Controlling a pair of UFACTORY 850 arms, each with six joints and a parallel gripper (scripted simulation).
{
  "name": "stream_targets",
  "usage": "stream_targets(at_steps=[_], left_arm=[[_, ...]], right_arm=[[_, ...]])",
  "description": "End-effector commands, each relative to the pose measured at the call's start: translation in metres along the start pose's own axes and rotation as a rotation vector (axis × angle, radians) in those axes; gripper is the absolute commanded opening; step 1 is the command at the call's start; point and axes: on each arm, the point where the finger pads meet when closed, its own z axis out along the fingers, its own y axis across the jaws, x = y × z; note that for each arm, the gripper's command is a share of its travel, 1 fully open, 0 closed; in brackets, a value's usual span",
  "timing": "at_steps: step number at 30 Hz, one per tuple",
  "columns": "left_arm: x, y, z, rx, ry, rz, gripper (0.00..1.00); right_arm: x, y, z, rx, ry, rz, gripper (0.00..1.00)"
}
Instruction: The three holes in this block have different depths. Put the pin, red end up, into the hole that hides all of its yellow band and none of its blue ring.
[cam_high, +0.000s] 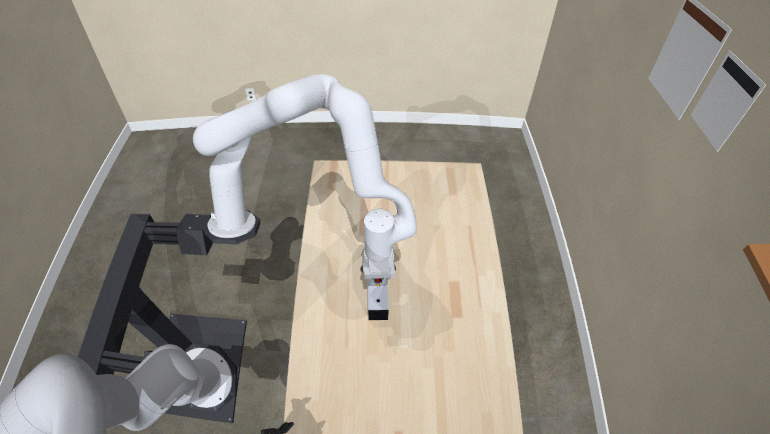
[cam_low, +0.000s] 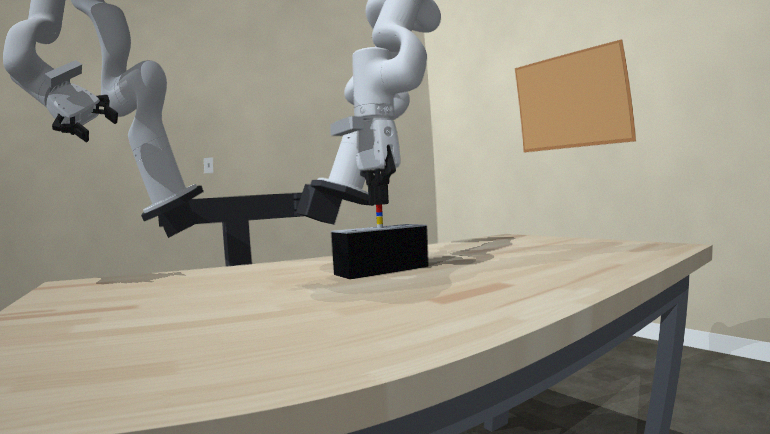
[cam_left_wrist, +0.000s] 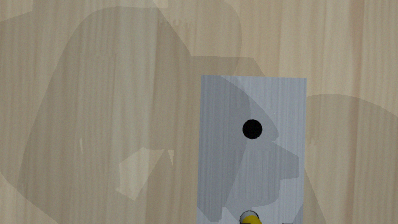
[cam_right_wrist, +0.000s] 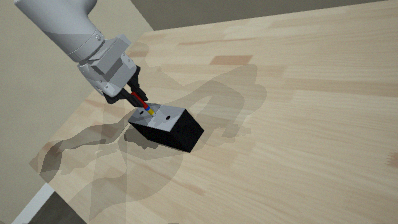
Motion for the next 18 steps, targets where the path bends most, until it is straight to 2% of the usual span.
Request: stream_targets(at_steps=[1,18], left_arm=[[0.0005,-0.001,-0.001,0.002,0.001,0.0,0.0],[0.0011,-0.0011,0.003,0.002,0.001,0.0,0.0]], right_arm=[[0.0006,0.0003,-0.0004,-0.001,0.001,-0.001,1.0],[0.0006,0.0003,-0.0004,-0.001,0.001,-0.001,1.0]])
